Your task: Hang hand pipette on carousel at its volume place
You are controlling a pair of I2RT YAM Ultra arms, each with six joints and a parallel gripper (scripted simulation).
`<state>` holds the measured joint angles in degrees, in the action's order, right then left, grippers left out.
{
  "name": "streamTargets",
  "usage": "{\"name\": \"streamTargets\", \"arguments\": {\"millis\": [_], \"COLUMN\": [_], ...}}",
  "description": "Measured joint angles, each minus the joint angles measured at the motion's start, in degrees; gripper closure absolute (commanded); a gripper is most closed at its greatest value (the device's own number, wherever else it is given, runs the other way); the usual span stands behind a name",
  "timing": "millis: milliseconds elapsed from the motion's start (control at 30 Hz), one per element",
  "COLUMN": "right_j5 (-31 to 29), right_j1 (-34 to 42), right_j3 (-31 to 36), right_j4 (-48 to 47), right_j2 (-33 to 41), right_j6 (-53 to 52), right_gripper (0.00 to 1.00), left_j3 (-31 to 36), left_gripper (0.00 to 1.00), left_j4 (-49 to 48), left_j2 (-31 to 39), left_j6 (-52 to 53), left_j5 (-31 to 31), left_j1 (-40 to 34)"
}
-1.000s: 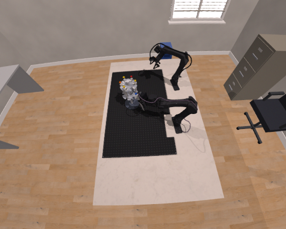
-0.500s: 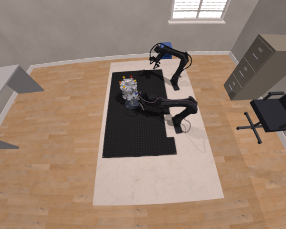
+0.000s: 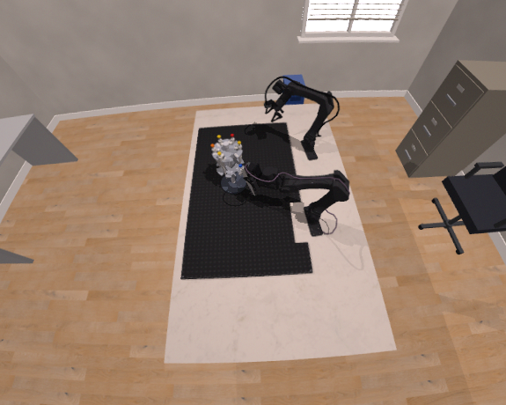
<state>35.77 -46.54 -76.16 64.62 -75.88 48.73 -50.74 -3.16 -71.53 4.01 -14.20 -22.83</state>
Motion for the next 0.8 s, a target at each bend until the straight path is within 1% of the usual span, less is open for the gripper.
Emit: {"name": "streamTargets", "arguments": {"millis": [200,500,667,800], "right_j5": [0.0,0.0,0.0,0.0], "right_j1": [0.0,0.0,0.0,0.0], "right_j3": [0.0,0.0,0.0,0.0], "right_j4": [0.0,0.0,0.0,0.0], "right_j2": [0.0,0.0,0.0,0.0], "right_j6": [0.0,0.0,0.0,0.0], "right_gripper": [0.0,0.0,0.0,0.0], "left_j3": [0.2,7.3,7.4,7.2], "left_gripper": [0.88,0.88,0.88,0.88], "left_j4": [-0.5,-14.8,-20.4,-22.9], "left_j2": [0.0,-1.2,-1.7,-2.1], "left_j6": [-0.1,-2.5,-3.6,-3.9], "left_j5": [0.0,-0.4,-0.5,-0.4], "left_j1": [0.0,0.0,-0.4,-0.4]}}
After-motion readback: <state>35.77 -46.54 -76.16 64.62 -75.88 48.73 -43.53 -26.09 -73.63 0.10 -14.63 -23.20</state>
